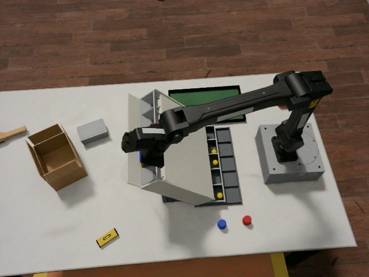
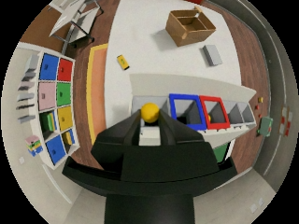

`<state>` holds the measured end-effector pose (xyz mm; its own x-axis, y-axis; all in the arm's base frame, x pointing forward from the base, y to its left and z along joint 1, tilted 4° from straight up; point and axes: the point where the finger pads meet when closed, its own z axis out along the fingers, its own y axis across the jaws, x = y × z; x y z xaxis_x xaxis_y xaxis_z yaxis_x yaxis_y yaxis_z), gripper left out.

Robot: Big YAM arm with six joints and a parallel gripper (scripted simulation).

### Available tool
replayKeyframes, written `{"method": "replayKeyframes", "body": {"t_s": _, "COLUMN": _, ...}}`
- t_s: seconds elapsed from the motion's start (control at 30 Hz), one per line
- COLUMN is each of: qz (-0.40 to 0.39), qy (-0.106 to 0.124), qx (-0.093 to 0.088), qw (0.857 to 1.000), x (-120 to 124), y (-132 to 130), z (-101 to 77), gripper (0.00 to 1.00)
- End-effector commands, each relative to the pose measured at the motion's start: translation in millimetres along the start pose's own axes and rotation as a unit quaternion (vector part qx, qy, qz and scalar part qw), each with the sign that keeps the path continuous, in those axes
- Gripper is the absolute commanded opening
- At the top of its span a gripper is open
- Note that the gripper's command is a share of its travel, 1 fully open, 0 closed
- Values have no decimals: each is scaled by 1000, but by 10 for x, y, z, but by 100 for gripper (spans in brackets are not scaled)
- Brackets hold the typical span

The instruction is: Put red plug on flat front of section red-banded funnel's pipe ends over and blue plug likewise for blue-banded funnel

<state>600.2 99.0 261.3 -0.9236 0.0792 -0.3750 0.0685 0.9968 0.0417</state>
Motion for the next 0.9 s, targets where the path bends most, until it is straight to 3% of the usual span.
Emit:
{"method": "replayKeyframes", "body": {"t_s": 0.0, "qz": 2, "qy": -4, "qx": 0, "qw": 1000, "x": 62, "y": -31, "z": 82, "gripper": 0}}
{"method": "replayKeyframes", "body": {"t_s": 0.87, "qz": 0, "qy": 0, "qx": 0, "qw": 1000, "x": 147, "y": -41, "z": 163, "gripper": 0}}
